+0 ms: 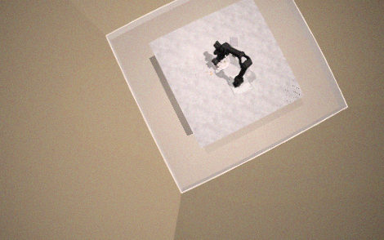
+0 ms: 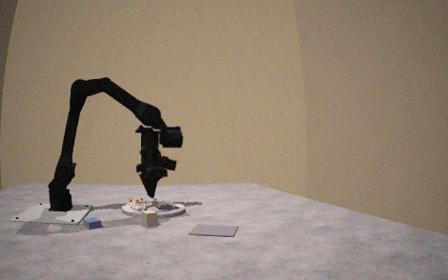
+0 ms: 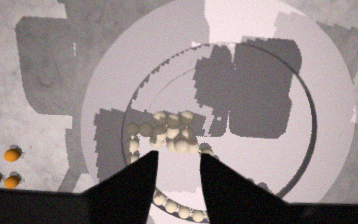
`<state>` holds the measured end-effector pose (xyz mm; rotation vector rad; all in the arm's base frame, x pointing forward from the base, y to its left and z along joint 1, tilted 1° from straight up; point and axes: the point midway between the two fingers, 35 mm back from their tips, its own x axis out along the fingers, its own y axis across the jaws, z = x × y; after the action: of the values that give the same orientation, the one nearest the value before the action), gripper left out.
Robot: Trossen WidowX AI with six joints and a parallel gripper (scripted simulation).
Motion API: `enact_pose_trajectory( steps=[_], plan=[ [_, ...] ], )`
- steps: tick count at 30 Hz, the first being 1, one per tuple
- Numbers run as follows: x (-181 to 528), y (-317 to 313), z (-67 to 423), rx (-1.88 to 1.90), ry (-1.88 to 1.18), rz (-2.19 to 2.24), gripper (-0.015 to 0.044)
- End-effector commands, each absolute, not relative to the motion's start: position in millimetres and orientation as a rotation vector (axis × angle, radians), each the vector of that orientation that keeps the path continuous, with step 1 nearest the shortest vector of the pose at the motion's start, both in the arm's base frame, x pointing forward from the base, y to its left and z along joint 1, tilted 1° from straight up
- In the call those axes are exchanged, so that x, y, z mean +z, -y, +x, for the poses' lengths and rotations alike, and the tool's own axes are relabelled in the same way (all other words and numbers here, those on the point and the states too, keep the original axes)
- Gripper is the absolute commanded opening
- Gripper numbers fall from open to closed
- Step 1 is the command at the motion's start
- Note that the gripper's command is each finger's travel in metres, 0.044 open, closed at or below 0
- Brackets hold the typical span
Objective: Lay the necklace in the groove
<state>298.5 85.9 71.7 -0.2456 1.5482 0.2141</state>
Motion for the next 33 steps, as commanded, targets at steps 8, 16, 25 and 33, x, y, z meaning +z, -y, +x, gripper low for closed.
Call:
enact_pose_trajectory(
  steps=[8,16,25,33],
  plan=[
    [86.8,-64.2,296.1,0.886,-1.36,-0.931,0.012],
    [86.8,-64.2,296.1,0.886,-1.36,-0.931,0.012],
    [76.2,-64.0,296.5,0.886,-1.36,-0.931,0.012],
    [76.2,-64.5,297.5,0.879,-1.356,-0.927,0.012]
  ],
)
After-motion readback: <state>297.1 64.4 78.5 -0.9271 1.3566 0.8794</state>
